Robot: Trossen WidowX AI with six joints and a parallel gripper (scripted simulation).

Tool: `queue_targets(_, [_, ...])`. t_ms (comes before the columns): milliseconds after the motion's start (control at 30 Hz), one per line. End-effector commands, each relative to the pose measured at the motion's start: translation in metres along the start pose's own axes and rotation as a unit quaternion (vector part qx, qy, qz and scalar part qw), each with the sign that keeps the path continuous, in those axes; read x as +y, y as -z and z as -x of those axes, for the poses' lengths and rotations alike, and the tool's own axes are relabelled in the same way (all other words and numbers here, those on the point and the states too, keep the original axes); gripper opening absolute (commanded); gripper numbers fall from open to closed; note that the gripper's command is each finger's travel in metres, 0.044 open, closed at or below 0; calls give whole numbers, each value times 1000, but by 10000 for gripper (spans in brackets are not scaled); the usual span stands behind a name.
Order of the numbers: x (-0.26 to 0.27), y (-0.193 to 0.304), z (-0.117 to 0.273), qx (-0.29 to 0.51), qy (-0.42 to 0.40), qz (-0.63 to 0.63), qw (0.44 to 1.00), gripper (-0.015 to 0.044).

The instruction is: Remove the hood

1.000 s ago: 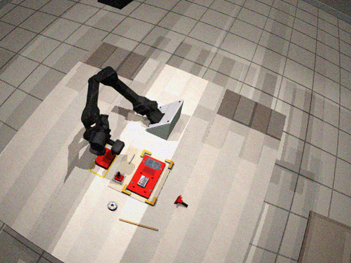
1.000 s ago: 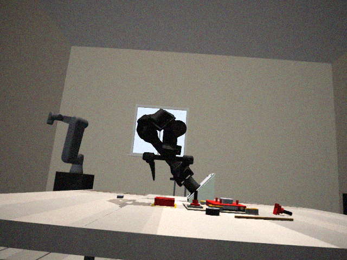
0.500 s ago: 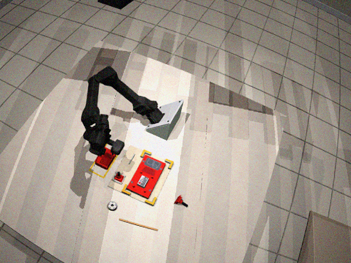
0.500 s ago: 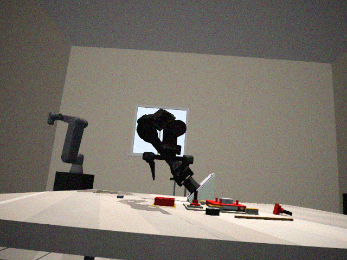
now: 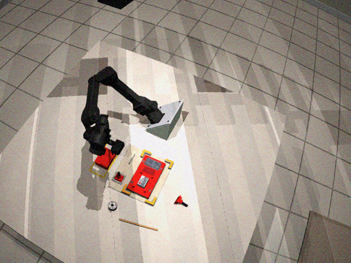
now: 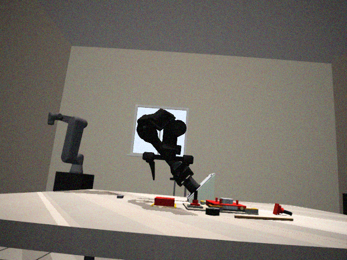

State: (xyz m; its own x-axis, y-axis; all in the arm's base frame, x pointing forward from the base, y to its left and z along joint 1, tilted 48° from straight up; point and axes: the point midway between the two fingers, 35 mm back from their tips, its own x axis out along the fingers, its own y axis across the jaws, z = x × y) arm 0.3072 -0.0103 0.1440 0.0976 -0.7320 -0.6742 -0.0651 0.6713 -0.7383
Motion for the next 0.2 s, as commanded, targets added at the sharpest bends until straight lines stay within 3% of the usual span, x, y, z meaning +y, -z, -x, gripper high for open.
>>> queue_targets(0, [1, 0, 0, 1, -2, -1, 1000, 440])
queue_targets(167, [1, 0, 0, 1, -2, -1, 1000, 440])
